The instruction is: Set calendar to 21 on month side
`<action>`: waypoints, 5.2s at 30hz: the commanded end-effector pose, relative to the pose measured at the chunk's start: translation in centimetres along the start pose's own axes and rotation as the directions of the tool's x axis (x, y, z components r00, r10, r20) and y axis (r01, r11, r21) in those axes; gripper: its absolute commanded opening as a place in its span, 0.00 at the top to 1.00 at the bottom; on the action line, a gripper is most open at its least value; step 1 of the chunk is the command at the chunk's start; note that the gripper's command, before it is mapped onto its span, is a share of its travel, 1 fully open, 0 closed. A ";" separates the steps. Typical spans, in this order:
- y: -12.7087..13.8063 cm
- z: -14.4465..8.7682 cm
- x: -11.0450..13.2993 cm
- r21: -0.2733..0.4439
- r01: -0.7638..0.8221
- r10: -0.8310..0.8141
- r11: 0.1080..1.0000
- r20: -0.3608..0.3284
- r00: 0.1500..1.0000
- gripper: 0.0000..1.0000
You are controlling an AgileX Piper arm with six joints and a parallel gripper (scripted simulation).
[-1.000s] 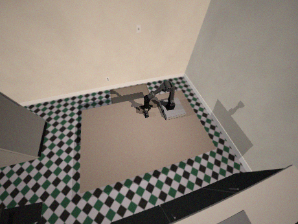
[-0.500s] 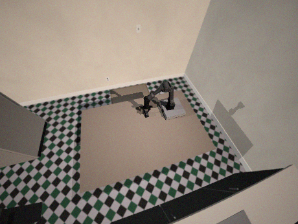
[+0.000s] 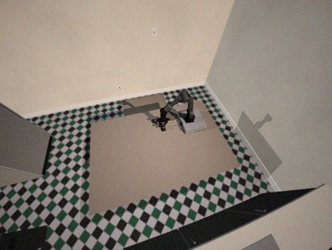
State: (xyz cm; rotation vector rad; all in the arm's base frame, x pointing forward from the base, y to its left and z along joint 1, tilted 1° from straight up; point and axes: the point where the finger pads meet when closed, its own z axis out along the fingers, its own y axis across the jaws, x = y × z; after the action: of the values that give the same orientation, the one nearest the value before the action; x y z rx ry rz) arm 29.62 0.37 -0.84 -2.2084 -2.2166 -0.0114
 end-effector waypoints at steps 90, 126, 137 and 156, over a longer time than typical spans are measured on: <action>-0.2 0.2 0.1 0.003 -0.002 0.002 1.000 -0.001 1.000 0.36; -0.2 3.1 0.1 0.004 -0.001 0.001 1.000 -0.001 1.000 0.36; -0.2 3.1 0.1 0.004 -0.001 0.001 1.000 -0.001 1.000 0.36; -0.2 3.1 0.1 0.004 -0.001 0.001 1.000 -0.001 1.000 0.62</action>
State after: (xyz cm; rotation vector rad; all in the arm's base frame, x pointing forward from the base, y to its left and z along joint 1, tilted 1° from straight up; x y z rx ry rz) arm 29.53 0.44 -3.84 -2.2108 -2.2140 -0.0112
